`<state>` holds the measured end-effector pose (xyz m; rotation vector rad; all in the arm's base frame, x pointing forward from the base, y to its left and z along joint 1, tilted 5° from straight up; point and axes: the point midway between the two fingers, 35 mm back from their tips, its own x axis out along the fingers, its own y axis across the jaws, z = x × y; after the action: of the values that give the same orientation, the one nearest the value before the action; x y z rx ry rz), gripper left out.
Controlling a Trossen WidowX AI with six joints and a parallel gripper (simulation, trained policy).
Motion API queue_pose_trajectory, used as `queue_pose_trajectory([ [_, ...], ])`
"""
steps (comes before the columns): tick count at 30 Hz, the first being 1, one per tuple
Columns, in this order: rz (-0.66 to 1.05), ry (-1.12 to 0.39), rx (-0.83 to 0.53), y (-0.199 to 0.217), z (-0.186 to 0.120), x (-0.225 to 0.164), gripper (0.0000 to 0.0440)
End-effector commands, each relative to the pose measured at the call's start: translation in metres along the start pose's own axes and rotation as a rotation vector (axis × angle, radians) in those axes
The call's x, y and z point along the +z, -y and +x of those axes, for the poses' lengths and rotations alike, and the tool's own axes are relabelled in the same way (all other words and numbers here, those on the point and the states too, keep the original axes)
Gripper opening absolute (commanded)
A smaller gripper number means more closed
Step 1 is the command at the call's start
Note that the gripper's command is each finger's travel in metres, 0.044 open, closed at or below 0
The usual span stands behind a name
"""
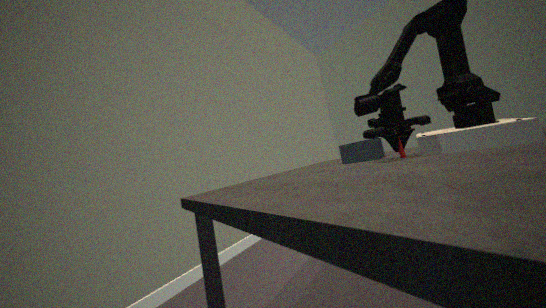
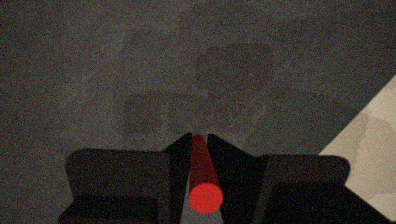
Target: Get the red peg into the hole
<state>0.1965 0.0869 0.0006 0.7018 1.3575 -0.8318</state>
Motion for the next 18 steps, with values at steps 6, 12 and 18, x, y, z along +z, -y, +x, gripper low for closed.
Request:
queue_pose_trajectory([
  [6, -0.07, 0.093, 0.032, -0.008, -0.031, 0.026, 0.0],
  [12, -0.103, 0.148, 0.042, -0.012, -0.054, 0.046, 0.0],
  [18, -0.122, 0.191, 0.045, -0.016, -0.075, 0.068, 0.0],
])
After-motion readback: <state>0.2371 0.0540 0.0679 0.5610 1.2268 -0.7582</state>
